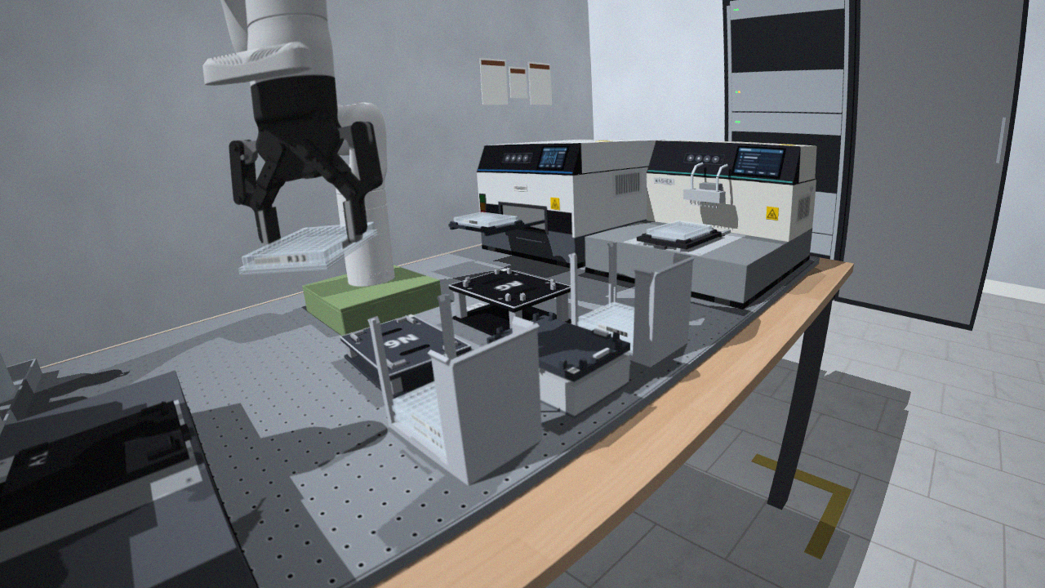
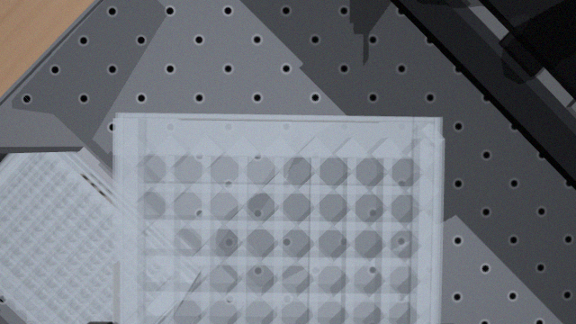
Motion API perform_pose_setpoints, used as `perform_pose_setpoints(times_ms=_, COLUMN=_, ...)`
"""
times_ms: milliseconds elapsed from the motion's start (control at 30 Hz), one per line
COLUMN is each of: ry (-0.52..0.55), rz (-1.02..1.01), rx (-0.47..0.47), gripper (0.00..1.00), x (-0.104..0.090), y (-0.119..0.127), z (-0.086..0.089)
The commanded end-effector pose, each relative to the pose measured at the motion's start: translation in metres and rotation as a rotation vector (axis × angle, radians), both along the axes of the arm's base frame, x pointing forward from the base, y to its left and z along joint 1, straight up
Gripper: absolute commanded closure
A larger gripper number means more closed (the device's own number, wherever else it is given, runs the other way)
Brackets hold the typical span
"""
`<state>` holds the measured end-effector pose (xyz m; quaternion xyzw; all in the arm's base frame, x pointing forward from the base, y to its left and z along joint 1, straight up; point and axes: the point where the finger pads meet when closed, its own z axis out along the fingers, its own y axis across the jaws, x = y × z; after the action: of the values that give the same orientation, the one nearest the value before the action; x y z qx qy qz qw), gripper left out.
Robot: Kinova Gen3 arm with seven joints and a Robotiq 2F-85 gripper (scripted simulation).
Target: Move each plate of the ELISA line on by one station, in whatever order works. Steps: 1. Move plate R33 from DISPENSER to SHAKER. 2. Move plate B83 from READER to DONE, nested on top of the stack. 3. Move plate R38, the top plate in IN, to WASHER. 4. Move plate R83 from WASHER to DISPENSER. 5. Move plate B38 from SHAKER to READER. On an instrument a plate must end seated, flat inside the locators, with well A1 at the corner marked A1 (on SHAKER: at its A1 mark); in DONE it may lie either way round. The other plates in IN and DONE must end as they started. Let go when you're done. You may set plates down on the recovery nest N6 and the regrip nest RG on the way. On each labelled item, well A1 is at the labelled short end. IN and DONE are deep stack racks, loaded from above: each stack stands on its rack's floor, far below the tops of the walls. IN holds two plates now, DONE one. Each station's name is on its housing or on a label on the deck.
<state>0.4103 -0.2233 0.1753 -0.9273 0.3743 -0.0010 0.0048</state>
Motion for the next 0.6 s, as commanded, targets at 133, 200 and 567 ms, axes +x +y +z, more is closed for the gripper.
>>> perform_pose_setpoints(times_ms=133, ry=-0.007, rz=0.093, rx=-0.009, gripper=0.06, x=0.003, y=0.022, z=0.002)
perform_pose_setpoints(times_ms=200, ry=-0.004, rz=0.104, rx=-0.009, gripper=0.06, x=0.002, y=0.025, z=0.001)
perform_pose_setpoints(times_ms=567, ry=-0.006, rz=0.208, rx=-0.01, gripper=0.06, x=0.004, y=0.062, z=0.001)
